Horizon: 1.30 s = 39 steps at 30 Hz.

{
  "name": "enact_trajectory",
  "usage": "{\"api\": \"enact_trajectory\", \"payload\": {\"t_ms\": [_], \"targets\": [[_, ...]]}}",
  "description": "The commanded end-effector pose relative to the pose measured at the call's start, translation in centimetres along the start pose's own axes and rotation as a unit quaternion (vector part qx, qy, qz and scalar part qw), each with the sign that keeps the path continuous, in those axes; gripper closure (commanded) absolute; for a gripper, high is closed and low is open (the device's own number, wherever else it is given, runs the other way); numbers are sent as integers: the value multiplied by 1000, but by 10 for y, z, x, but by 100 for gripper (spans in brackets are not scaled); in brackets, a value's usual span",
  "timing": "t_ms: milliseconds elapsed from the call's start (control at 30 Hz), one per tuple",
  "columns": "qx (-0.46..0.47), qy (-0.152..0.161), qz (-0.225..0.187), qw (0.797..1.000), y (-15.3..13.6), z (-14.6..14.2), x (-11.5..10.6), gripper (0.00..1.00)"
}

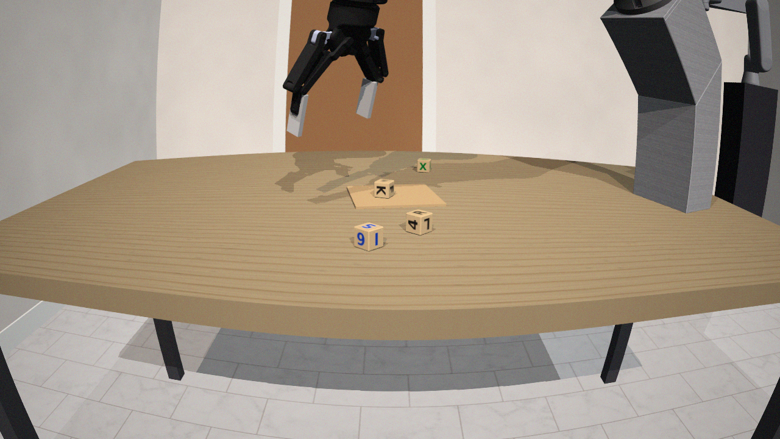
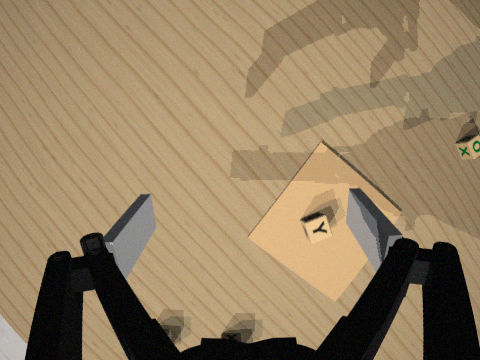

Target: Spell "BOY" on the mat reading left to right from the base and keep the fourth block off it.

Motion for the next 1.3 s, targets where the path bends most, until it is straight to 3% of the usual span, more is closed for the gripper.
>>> {"api": "enact_trajectory", "payload": {"t_ms": [0,1267], "targets": [[0,1,1,1000,0,0,0,0],[6,4,3,1000,-4,8,-3,0]]}}
Point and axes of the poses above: the point where the finger pads meet when closed, its own x axis out along the fingers, its own z axis across the jaws, y = z × x, the point moved 5 cm from there along -x, back along the fingers, and after that the axes turned 4 degrees about -x, right-handed, at the moved point
